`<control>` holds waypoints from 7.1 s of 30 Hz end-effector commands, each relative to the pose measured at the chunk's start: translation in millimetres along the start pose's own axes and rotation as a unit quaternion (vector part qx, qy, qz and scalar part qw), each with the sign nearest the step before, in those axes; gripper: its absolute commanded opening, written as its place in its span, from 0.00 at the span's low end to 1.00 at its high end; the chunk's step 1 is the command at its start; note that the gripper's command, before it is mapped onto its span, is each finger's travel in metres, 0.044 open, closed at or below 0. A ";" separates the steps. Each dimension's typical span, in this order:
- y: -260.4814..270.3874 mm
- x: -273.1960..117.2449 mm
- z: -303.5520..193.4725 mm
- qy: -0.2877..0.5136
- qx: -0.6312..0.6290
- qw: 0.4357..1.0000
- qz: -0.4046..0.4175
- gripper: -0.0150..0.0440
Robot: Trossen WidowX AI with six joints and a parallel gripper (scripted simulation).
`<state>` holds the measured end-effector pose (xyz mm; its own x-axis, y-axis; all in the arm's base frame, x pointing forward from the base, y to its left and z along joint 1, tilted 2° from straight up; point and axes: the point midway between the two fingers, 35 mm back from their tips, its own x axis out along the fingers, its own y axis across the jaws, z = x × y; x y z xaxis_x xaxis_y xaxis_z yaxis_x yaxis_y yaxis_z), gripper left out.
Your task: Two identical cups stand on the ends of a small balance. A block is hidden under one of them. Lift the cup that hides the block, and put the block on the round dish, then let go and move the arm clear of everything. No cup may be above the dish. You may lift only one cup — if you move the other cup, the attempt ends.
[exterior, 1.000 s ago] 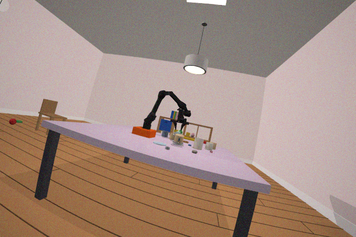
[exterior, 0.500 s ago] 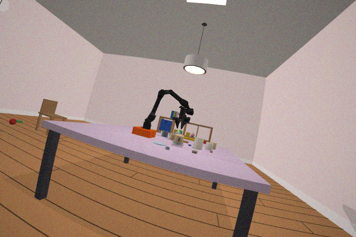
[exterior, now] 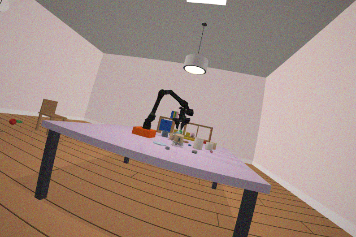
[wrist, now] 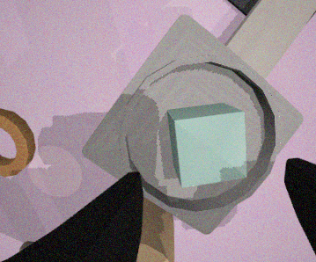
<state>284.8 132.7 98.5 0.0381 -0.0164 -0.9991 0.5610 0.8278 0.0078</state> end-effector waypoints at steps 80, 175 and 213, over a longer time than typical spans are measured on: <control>-28.5 -40.4 45.6 0.001 -0.004 1.000 0.002 0.25; -307.2 31.6 164.3 -0.009 0.001 1.000 -0.019 0.25; -344.2 91.0 158.5 -0.005 -0.004 1.000 -0.020 0.25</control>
<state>226.9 -243.8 19.0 0.0287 -0.0651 -0.9975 0.5608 0.8271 -0.0378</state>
